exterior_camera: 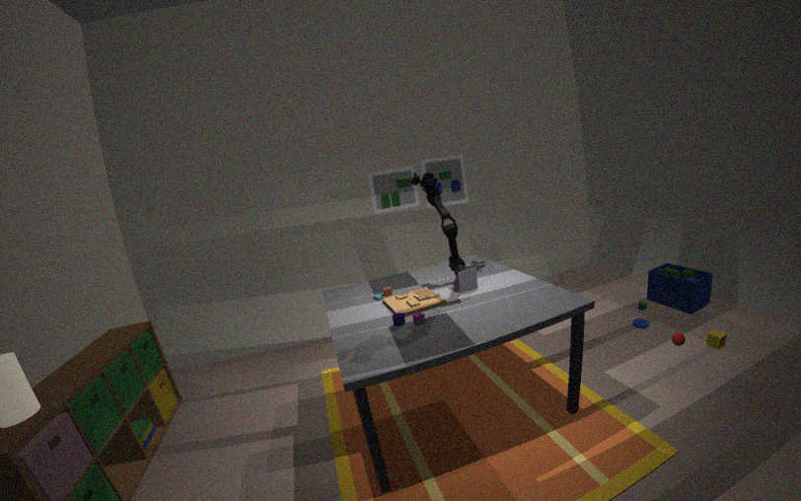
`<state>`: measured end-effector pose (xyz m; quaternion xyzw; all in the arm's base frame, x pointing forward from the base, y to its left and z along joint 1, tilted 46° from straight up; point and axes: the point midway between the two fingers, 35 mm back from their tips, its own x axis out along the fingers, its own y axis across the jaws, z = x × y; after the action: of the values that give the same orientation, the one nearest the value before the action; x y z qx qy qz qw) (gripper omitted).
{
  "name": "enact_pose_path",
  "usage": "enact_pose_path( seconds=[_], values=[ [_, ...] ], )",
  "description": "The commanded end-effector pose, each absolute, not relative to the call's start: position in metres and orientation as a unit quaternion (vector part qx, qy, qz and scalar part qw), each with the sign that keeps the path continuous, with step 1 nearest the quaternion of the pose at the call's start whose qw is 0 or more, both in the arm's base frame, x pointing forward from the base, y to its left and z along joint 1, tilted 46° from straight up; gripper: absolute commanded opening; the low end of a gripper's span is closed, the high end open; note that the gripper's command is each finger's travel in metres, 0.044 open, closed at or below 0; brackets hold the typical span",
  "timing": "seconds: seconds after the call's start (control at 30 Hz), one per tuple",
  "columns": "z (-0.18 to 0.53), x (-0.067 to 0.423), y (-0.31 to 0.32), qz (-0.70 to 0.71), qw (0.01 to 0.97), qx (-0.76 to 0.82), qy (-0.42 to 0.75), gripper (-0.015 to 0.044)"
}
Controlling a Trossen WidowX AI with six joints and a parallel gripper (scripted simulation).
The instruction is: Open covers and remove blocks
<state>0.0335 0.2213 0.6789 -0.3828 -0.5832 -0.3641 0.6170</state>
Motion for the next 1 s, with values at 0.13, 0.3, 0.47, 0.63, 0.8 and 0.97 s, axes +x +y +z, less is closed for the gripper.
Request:
enact_pose_path(
  seconds=[0.13,0.3,0.47,0.63,0.8,0.97],
  values=[
    [0.681,0.028,0.212,-0.369,0.621,-0.371,-0.583,0.0269],
    [0.686,0.017,0.190,-0.379,0.632,-0.343,-0.583,0.0138],
    [0.689,0.009,0.164,-0.386,0.643,-0.314,-0.581,0.0006],
    [0.690,0.003,0.138,-0.394,0.654,-0.286,-0.579,0.0000],
    [0.692,-0.003,0.116,-0.401,0.664,-0.260,-0.575,0.0000],
    [0.693,-0.007,0.093,-0.409,0.675,-0.232,-0.569,0.0000]
  ],
)
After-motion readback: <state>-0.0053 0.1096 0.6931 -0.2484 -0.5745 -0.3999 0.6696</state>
